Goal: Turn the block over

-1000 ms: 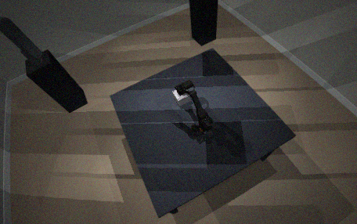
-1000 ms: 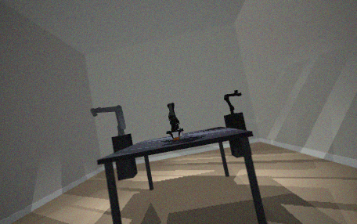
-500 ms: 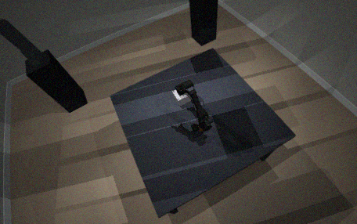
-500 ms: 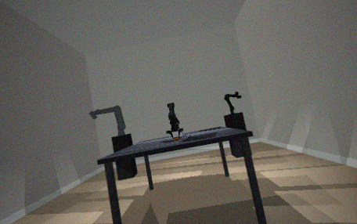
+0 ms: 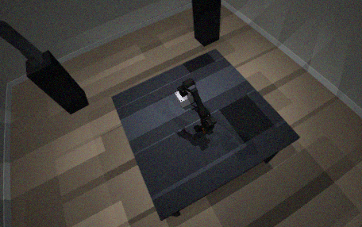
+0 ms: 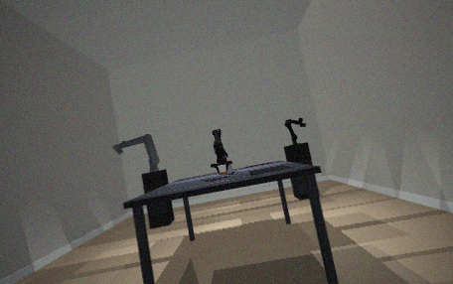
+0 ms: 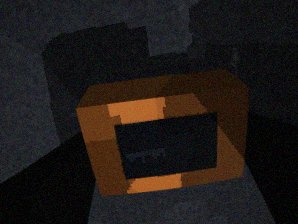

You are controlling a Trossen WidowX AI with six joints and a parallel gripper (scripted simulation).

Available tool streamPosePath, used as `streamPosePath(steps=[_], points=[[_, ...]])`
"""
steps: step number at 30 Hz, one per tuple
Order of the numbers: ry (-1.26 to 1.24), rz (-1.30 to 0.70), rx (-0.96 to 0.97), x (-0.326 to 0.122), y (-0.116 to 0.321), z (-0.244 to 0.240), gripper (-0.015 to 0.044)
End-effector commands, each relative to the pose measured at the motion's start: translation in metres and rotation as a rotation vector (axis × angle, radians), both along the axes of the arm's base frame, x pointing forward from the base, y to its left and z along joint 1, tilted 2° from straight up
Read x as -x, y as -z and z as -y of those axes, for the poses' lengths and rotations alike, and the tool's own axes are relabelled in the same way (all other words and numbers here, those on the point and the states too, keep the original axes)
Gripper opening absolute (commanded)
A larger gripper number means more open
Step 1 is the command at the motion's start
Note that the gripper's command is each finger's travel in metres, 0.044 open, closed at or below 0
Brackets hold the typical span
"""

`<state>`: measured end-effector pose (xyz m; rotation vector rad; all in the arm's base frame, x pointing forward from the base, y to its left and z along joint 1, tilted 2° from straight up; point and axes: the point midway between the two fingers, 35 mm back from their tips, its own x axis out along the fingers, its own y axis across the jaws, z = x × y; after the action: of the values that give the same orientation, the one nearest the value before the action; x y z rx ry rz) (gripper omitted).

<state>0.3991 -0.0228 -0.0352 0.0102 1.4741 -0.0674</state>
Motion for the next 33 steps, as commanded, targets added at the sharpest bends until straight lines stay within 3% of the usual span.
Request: streamPosePath(steps=[1, 33], points=[[-0.006, 0.056, -0.001, 0.000, 0.002, -0.001, 0.0000], [-0.021, 0.498, 0.022, 0.011, 0.000, -0.001, 0.0000]])
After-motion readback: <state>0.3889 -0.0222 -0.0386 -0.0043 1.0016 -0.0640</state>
